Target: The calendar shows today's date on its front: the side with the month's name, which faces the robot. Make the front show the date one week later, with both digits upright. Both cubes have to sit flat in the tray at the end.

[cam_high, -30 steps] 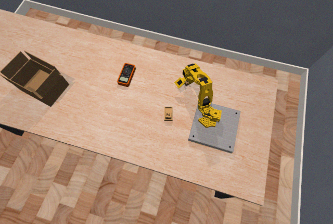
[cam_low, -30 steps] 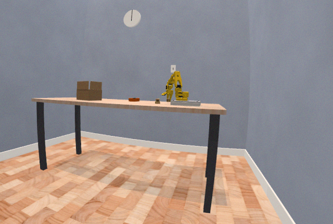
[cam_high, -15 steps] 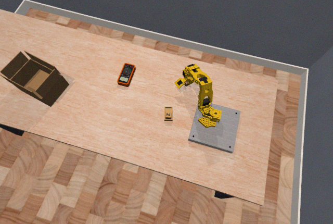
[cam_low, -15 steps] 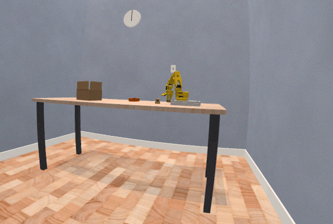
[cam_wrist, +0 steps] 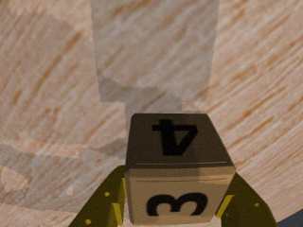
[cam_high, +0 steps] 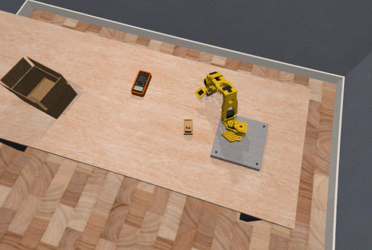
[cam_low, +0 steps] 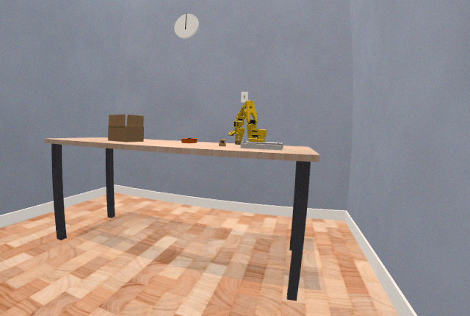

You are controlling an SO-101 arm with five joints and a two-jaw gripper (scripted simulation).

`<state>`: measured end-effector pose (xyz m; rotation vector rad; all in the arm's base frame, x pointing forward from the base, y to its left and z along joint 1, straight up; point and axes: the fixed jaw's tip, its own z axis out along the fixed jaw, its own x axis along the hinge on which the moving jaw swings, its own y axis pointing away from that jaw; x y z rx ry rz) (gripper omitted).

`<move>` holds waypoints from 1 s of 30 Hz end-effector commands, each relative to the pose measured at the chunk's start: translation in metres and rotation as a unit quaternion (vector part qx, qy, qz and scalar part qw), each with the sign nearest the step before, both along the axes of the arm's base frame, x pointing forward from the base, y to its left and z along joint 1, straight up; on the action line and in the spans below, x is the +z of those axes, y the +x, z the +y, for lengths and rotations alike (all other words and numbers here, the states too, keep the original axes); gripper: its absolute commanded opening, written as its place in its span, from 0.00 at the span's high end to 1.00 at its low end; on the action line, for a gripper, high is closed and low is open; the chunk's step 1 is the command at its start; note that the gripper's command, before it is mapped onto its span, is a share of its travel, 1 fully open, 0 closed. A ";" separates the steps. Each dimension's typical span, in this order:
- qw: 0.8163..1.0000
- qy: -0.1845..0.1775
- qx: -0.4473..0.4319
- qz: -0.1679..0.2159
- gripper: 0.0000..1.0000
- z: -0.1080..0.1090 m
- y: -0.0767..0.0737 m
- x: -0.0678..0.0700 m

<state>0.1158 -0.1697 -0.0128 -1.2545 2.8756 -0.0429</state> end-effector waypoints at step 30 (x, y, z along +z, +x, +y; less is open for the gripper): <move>1.000 0.009 -0.001 0.005 0.68 0.003 -0.003 -0.004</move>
